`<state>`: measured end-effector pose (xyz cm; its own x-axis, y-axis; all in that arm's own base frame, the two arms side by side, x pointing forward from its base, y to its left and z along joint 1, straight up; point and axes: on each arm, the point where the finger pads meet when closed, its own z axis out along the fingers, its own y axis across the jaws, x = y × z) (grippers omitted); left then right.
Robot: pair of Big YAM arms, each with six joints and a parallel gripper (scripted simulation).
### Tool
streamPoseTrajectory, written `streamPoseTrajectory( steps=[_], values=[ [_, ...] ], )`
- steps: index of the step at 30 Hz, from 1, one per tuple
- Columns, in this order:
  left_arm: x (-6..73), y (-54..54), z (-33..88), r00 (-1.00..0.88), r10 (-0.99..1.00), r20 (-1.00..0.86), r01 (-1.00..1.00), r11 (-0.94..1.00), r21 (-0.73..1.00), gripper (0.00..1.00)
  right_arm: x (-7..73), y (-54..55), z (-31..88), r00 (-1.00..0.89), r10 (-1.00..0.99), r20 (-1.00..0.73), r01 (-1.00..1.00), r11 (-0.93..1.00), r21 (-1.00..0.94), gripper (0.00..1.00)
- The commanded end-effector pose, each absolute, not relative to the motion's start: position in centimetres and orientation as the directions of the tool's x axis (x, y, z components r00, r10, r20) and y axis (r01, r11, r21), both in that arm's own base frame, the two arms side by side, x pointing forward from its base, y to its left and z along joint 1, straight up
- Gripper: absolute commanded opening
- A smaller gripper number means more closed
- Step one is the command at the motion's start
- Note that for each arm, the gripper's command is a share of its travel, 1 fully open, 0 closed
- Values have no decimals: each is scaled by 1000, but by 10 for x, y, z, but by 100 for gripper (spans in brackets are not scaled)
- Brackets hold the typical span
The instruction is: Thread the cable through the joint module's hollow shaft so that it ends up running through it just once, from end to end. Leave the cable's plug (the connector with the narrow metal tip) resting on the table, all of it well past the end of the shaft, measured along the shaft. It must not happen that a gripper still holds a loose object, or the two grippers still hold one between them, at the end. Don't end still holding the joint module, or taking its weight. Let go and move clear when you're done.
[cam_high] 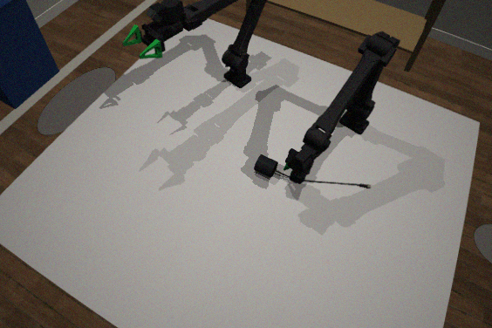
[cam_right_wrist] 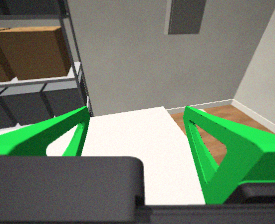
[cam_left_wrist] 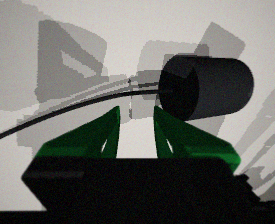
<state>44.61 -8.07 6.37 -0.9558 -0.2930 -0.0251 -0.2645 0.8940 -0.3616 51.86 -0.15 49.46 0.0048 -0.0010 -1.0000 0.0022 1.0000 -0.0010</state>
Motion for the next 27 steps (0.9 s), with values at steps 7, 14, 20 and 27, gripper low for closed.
streamPoseTrajectory(
  steps=[7, 14, 20, 27],
  values=[
    [455, -83, 86, -985, -74, -153, -17, 938, -347, 32, 519, 3, 505, 19, 8, -1000, -8, 1000, 8, 96],
    [457, -84, 89, -975, 85, -207, 147, 940, -307, 32, 519, 3, 505, 19, 8, -1000, -8, 1000, 8, 96],
    [459, -82, 91, -944, 215, -252, 282, 922, -268, 32, 519, 3, 505, 19, 8, -1000, -8, 1000, 8, 96],
    [458, -81, 90, -906, 321, -277, 387, 892, -232, 32, 519, 3, 505, 19, 8, -1000, -8, 1000, 8, 96]
  ],
)
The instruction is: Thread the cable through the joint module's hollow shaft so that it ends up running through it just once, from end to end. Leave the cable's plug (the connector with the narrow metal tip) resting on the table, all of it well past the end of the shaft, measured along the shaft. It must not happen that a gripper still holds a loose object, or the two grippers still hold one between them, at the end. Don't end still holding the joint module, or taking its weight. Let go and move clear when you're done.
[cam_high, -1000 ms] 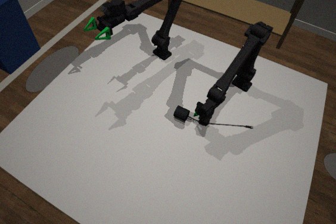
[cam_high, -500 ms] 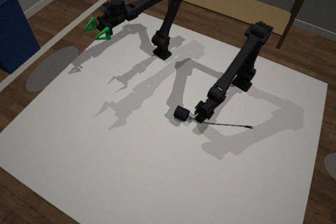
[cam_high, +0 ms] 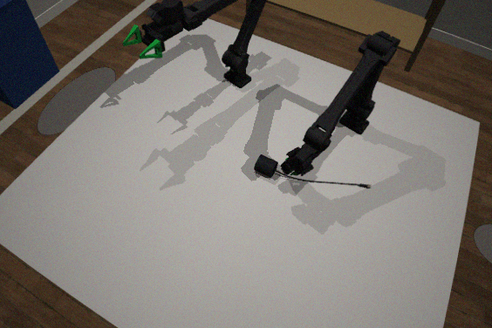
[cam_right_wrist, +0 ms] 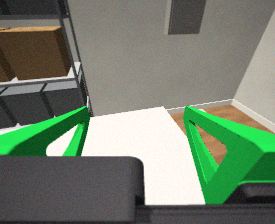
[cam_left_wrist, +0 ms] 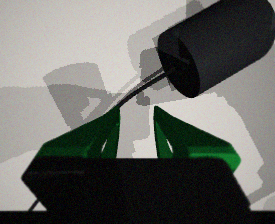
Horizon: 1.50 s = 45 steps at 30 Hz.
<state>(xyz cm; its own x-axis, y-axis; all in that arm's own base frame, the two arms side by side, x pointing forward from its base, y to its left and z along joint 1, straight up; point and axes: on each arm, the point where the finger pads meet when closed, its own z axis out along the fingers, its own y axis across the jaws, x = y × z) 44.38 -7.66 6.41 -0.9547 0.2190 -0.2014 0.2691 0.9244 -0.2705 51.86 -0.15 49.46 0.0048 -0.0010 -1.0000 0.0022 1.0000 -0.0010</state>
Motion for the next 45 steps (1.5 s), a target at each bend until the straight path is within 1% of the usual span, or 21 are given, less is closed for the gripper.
streamPoseTrajectory(
  steps=[1, 11, 13, 23, 28, 30, 40, 43, 45],
  values=[
    [457, -81, 90, -897, 343, -280, 408, 886, -222, 32, 519, 3, 505, 19, 8, -1000, -8, 1000, 8, 96],
    [451, -79, 85, -783, 541, -306, 601, 785, -150, 32, 519, 3, 505, 19, 8, -1000, -8, 1000, 8, 96],
    [451, -79, 85, -783, 541, -306, 601, 785, -150, 32, 519, 3, 505, 19, 8, -1000, -8, 1000, 8, 96],
    [437, -77, 75, -633, 712, -306, 763, 640, -88, 32, 519, 3, 505, 19, 8, -1000, -8, 1000, 8, 96],
    [446, -76, 82, -533, 782, -323, 832, 554, -29, 32, 519, 3, 505, 19, 8, -1000, -8, 1000, 8, 96],
    [446, -76, 82, -533, 782, -323, 832, 554, -29, 32, 519, 3, 505, 19, 8, -1000, -8, 1000, 8, 96],
    [436, -74, 76, -346, 888, -302, 928, 371, 27, 32, 519, 3, 505, 19, 8, -1000, -8, 1000, 8, 96],
    [447, -75, 84, -336, 889, -311, 928, 369, 54, 32, 519, 3, 505, 19, 8, -1000, -8, 1000, 8, 96],
    [447, -74, 84, -366, 876, -313, 916, 399, 45, 32, 519, 3, 505, 19, 8, -1000, -8, 1000, 8, 96]
  ],
)
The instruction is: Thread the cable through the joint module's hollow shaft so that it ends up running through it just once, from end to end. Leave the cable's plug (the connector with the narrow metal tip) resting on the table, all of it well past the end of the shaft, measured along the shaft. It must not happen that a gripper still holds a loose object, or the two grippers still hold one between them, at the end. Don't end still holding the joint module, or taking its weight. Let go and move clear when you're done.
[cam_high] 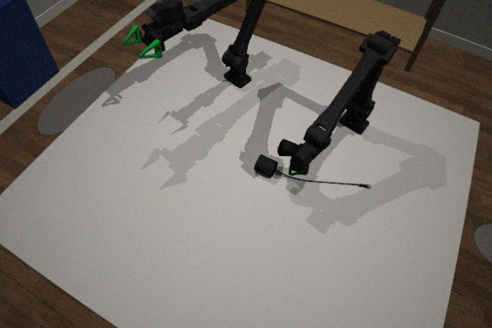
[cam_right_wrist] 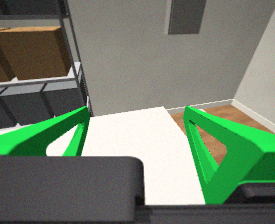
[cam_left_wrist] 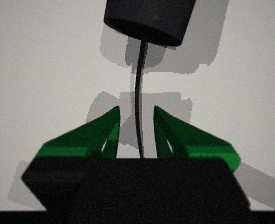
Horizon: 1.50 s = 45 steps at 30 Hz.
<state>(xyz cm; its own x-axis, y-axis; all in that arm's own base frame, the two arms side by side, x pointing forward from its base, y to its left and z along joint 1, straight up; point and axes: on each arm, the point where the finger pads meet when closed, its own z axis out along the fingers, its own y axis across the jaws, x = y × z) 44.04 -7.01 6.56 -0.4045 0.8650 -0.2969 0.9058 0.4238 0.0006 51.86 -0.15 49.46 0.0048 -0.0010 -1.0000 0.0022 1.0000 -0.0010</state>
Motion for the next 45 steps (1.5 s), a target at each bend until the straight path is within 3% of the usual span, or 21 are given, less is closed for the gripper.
streamPoseTrajectory(
  steps=[1, 36, 38, 45],
  values=[
    [447, -74, 84, -366, 876, -313, 916, 399, 45, 32, 519, 3, 505, 19, 8, -1000, -8, 1000, 8, 96],
    [442, -74, 22, -411, 863, -295, 903, 430, 1, 32, 519, 3, 505, 19, 8, -1000, -8, 1000, 8, 96],
    [462, -76, 50, -386, 861, -330, 901, 429, 66, 32, 519, 3, 505, 19, 8, -1000, -8, 1000, 8, 96],
    [441, -74, 11, -412, 862, -294, 902, 431, 0, 32, 519, 3, 505, 19, 8, -1000, -8, 1000, 8, 96]
  ],
)
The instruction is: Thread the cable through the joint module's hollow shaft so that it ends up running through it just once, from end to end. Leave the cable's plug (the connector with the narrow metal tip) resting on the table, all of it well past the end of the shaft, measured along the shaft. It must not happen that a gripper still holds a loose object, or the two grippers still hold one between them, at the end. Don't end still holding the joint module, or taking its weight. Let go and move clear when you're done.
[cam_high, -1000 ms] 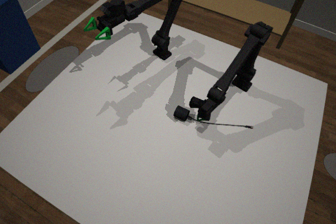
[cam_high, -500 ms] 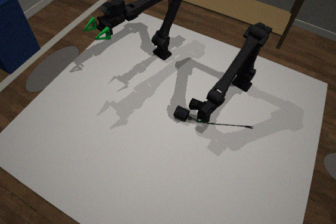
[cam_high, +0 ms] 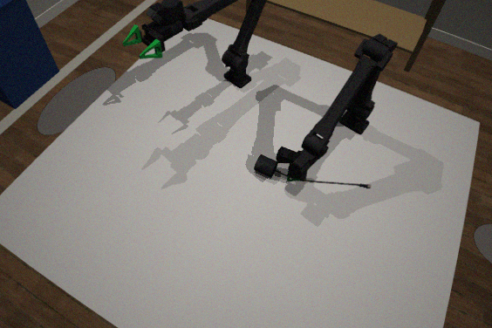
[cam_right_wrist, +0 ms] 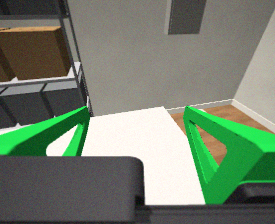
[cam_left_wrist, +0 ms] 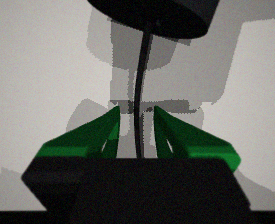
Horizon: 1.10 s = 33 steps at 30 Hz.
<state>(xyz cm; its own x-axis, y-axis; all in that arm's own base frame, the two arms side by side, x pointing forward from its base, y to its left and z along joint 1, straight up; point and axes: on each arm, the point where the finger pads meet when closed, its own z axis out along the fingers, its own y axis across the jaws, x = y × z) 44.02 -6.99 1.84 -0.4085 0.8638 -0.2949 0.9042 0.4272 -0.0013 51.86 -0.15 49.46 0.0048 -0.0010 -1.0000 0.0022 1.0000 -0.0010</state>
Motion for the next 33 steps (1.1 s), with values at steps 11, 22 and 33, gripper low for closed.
streamPoseTrajectory(
  steps=[11, 22, 33],
  values=[
    [445, -74, 21, -406, 861, -306, 902, 432, 21, 0, 519, 3, 505, 19, 8, -1000, -8, 1000, 8, 96],
    [442, -73, 13, -414, 861, -295, 901, 433, 0, 0, 519, 3, 505, 19, 8, -1000, -8, 1000, 8, 96],
    [455, -77, 24, -406, 862, -304, 902, 432, 18, 0, 519, 3, 505, 19, 8, -1000, -8, 1000, 8, 96]
  ],
)
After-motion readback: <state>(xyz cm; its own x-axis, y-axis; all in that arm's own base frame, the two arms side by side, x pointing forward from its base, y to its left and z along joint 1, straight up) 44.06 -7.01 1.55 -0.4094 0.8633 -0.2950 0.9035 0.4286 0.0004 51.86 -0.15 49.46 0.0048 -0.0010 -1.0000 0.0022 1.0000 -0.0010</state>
